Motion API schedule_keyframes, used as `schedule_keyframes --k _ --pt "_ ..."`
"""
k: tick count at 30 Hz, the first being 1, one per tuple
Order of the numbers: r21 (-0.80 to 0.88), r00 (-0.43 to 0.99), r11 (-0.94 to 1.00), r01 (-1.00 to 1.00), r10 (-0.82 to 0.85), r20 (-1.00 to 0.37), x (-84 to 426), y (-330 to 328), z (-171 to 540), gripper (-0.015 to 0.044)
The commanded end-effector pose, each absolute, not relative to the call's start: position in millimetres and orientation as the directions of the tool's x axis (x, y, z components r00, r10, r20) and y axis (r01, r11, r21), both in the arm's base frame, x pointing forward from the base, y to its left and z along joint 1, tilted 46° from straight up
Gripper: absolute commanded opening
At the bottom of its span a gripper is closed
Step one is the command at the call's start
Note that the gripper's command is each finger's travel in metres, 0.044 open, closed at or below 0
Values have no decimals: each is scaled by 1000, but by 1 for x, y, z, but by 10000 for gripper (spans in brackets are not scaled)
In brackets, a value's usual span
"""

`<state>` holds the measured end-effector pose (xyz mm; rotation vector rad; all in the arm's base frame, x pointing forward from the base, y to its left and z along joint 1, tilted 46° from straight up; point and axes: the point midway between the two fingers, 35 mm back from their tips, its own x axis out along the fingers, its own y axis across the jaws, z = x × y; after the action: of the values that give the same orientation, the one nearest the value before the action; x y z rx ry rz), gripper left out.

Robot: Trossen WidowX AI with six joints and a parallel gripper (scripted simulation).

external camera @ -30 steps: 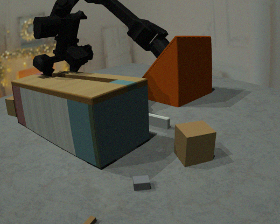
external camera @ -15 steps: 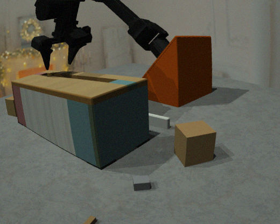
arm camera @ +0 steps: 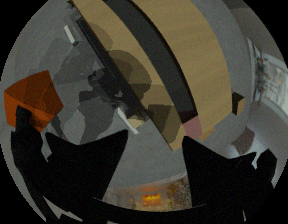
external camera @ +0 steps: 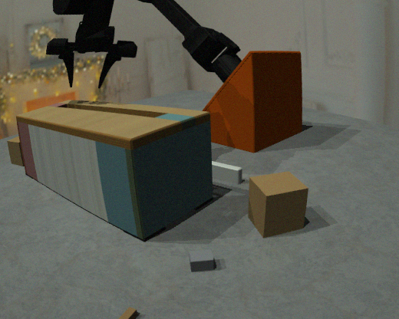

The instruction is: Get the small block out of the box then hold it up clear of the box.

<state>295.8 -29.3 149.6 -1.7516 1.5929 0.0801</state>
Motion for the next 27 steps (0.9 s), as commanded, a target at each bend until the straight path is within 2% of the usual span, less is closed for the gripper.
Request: schedule_keyframes --k 1,4,7,12,20,27 --pt "-791 231 469 -393 -782 -578 286 -38 151 285" --pt "-791 245 609 -61 -759 -604 283 -42 154 285" --pt "-689 263 678 256 -734 -626 281 -45 157 285" --pt "-500 287 677 541 -707 -646 278 -49 160 285" --pt "-102 328 518 849 -669 -667 275 -54 165 285" --pt "259 365 257 931 -640 -676 272 -57 170 285"
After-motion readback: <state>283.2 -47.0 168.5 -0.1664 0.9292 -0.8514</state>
